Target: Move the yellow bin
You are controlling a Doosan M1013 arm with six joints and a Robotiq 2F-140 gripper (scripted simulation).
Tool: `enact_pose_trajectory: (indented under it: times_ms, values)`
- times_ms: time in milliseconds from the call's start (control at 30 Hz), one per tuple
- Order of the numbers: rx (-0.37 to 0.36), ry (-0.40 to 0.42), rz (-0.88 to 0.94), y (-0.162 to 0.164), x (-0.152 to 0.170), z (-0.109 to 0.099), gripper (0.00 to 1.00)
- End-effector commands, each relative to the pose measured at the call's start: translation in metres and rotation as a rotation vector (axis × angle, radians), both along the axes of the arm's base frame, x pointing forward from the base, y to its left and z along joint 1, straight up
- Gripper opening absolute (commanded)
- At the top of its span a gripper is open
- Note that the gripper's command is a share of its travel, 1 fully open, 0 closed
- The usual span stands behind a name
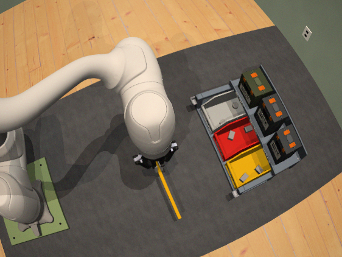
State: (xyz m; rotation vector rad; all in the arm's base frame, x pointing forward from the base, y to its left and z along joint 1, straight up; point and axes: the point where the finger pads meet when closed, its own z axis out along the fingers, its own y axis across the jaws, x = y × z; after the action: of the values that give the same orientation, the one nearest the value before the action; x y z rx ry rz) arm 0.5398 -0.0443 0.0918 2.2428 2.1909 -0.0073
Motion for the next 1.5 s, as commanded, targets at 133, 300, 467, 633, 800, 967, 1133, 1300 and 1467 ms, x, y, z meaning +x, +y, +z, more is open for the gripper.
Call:
enact_pose_trajectory:
  times_ms: [133, 300, 467, 633, 800, 967, 1133, 1300, 1467]
  values:
    - [0.001, 0.0, 0.0, 0.0, 0.0, -0.002, 0.0]
    - [0.001, 0.0, 0.0, 0.0, 0.0, -0.005, 0.0]
    - [0.001, 0.0, 0.0, 0.0, 0.001, -0.021, 0.0]
    - [0.001, 0.0, 0.0, 0.0, 0.001, -0.021, 0.0]
    - [0.001, 0.0, 0.0, 0.0, 0.001, -0.021, 0.0]
    - [0.001, 0.0, 0.0, 0.0, 0.001, -0.037, 0.0]
    - [0.001, 0.0, 0.0, 0.0, 0.001, -0.041, 0.0]
    - [0.001, 0.0, 0.0, 0.0, 0.001, -0.041, 0.0]
    - [0.001, 0.0, 0.0, 0.0, 0.001, -0.049, 0.0]
